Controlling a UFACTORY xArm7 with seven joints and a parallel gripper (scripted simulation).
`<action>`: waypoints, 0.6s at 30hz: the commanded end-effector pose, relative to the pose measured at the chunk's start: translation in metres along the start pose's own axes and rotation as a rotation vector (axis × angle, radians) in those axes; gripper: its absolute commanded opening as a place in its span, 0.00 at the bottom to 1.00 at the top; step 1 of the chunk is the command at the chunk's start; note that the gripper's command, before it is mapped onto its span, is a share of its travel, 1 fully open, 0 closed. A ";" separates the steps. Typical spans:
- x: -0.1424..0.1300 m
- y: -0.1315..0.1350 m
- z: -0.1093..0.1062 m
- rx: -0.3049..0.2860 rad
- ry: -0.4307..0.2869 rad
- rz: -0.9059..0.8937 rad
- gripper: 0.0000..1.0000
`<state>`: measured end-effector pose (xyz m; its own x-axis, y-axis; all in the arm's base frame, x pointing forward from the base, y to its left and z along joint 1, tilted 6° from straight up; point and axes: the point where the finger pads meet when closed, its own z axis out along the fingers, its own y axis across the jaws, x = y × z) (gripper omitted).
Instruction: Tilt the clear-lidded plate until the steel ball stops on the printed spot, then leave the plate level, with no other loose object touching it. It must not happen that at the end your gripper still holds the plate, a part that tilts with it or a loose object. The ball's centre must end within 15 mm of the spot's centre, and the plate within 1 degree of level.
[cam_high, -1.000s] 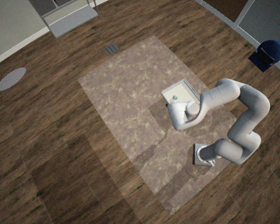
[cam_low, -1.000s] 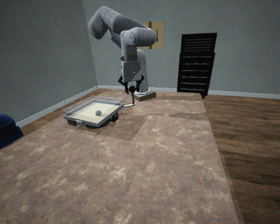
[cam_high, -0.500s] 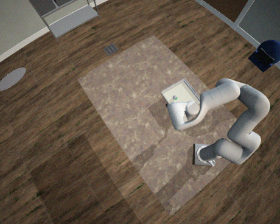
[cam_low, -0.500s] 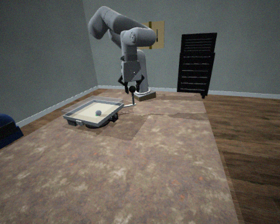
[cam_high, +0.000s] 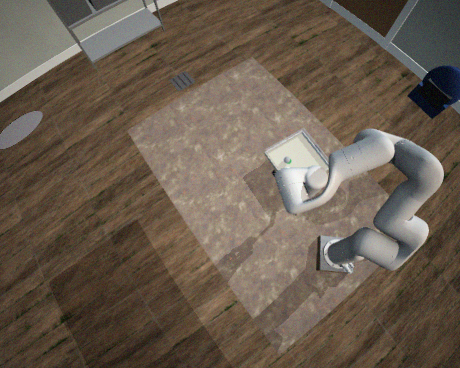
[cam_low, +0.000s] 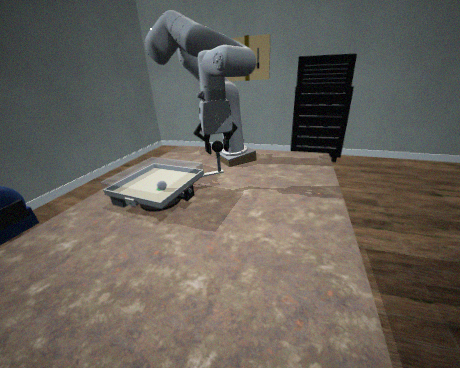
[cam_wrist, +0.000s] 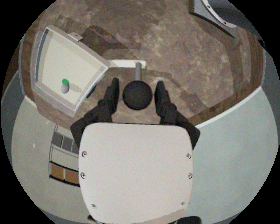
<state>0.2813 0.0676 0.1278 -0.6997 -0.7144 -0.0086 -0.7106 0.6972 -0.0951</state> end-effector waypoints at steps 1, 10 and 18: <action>-0.001 0.000 -0.001 0.001 -0.002 0.000 0.61; -0.001 0.000 -0.005 0.001 -0.002 0.000 0.61; -0.001 0.000 -0.014 0.001 -0.002 0.000 0.61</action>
<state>0.2806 0.0681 0.1365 -0.6999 -0.7142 -0.0084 -0.7104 0.6973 -0.0950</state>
